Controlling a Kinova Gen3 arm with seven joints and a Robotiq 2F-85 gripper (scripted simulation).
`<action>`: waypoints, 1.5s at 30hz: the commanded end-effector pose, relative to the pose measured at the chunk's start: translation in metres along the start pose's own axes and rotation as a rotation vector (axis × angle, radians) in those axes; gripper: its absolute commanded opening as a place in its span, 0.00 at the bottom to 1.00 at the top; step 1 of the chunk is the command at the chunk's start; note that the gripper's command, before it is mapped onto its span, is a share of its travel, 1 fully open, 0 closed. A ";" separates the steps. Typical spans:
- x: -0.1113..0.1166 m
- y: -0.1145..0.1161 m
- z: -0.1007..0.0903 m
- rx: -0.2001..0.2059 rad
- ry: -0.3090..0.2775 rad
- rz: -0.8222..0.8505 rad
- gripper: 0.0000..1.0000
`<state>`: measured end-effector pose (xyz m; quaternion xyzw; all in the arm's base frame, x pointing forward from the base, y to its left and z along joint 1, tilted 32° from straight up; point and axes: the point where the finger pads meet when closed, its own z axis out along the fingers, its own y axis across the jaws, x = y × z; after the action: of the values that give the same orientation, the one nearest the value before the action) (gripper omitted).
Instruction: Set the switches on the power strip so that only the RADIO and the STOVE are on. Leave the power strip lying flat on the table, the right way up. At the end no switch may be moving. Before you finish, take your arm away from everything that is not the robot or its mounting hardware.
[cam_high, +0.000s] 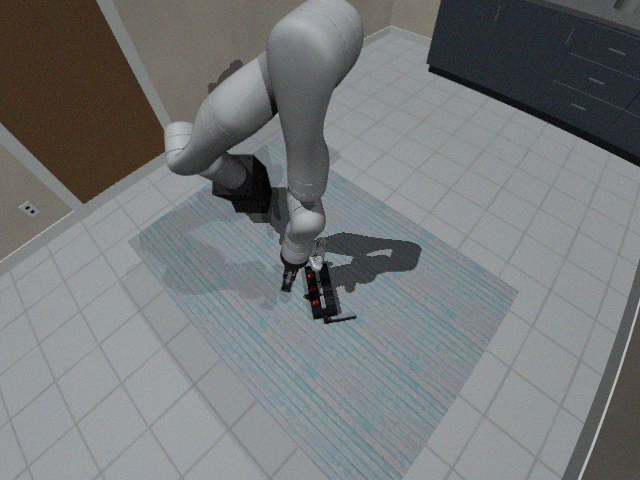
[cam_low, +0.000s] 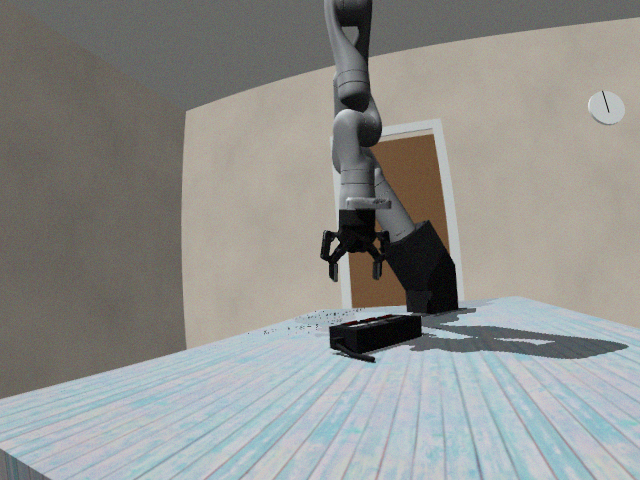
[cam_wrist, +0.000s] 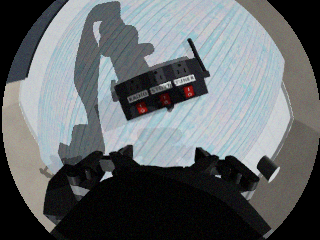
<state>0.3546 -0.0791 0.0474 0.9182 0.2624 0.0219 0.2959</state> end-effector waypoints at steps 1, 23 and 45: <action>0.000 0.000 0.000 0.000 0.000 -0.001 1.00; 0.010 0.006 0.004 -0.007 0.058 -0.062 1.00; 0.019 0.010 0.006 -0.012 0.115 -0.123 1.00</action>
<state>0.3775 -0.0794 0.0458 0.8961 0.3341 0.0584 0.2863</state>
